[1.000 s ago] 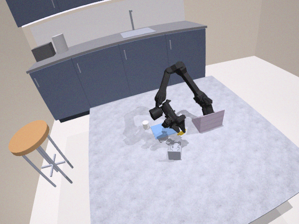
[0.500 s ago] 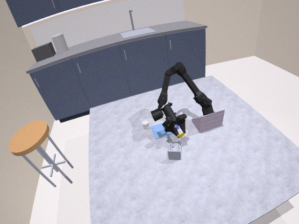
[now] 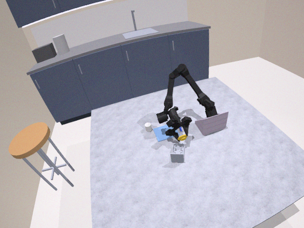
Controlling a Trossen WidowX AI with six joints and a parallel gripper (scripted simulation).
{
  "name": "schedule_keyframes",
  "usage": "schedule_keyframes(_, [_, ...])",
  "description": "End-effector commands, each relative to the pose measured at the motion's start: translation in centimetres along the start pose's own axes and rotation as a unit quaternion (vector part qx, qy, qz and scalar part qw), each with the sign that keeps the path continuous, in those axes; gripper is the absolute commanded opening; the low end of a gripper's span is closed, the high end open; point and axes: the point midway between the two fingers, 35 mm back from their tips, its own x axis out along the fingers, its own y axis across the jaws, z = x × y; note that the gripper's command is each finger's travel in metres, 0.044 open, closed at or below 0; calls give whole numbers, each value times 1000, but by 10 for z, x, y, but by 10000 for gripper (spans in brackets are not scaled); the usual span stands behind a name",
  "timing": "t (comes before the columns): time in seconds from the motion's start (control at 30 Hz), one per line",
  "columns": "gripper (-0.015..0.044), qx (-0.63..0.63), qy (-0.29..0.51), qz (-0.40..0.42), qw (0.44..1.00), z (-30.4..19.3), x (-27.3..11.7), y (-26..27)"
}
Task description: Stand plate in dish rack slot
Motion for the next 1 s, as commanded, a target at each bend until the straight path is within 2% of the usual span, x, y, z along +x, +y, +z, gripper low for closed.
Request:
schedule_keyframes(0.0, [0,-41,-34,-6,999,-1,-3,-3])
schedule_keyframes(0.6, [0,-245,-169,-79,951,-10,-19,-15])
schedule_keyframes(0.97, [0,-338,-213,-143,905,-15,-29,-19])
